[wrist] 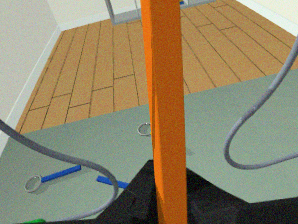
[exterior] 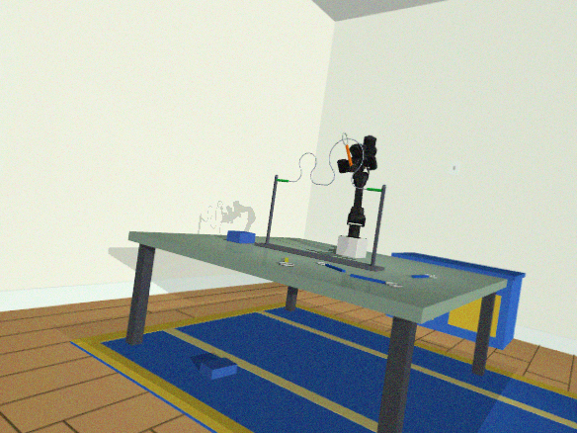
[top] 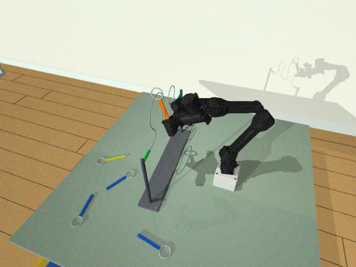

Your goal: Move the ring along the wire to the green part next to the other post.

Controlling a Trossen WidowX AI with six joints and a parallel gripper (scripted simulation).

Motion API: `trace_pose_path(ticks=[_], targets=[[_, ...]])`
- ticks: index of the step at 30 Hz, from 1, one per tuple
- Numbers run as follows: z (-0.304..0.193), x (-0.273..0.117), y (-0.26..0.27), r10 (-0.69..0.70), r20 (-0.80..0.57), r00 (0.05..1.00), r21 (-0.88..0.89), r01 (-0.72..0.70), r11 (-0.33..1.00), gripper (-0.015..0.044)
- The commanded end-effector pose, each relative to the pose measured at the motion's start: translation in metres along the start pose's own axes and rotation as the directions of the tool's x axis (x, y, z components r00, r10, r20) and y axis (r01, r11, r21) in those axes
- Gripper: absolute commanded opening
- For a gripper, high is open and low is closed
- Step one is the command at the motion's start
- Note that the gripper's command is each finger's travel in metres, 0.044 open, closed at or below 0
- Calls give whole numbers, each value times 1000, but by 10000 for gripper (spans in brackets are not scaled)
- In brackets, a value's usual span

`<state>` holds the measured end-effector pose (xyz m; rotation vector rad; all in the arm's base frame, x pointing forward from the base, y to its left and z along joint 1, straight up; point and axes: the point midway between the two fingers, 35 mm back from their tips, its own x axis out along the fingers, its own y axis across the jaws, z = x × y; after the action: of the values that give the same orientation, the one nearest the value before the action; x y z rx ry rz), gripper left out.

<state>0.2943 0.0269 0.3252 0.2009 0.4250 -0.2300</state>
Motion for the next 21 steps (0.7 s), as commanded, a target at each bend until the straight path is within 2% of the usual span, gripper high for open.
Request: trace_pose_path(ticks=[1, 21], targets=[[0, 0, -2, -27, 6, 1000, -55, 27, 998, -150], [1, 1, -12, -127, 54, 990, -271, 137, 953, -150]])
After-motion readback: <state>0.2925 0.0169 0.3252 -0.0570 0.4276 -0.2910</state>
